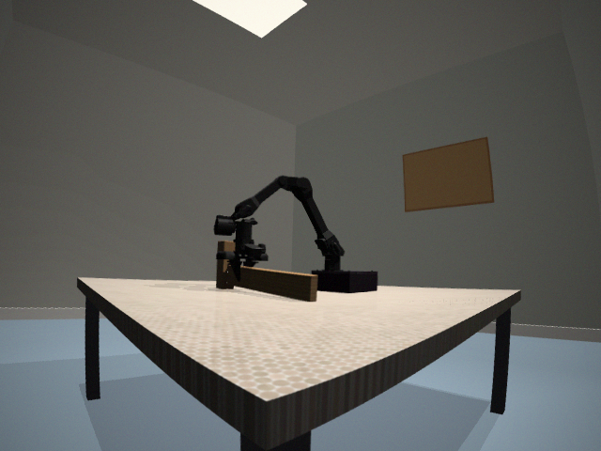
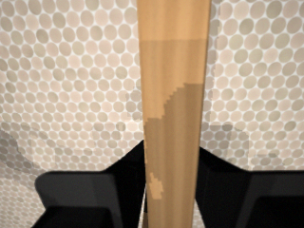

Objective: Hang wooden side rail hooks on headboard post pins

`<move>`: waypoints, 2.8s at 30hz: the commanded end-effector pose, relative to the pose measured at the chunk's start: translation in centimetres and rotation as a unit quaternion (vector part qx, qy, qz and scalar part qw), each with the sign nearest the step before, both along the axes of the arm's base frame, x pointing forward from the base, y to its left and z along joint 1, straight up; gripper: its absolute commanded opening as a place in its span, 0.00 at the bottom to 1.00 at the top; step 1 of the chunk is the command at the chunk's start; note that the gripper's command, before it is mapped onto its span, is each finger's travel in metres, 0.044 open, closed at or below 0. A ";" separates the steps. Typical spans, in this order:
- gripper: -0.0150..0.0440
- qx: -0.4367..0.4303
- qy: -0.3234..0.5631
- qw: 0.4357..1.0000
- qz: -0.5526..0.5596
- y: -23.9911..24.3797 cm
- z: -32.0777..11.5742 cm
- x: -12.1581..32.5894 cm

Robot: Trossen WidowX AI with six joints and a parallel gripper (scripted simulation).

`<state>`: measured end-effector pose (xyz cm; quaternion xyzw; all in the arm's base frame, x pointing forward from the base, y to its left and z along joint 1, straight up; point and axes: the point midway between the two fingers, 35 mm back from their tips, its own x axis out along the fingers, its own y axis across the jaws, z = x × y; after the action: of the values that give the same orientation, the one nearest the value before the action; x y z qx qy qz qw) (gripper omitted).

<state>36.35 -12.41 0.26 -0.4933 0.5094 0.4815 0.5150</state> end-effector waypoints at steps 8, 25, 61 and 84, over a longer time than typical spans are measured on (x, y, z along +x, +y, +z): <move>0.25 -0.003 -0.005 1.000 0.000 -0.4 0.3 0.2; 0.25 -0.003 -0.005 1.000 0.000 -0.6 0.2 0.2; 0.25 -0.003 -0.005 1.000 0.000 -0.9 0.1 -0.1; 0.25 -0.003 -0.005 1.000 0.000 -1.1 0.3 0.1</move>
<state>36.18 -13.26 0.23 -0.4930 0.5097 0.4804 0.5161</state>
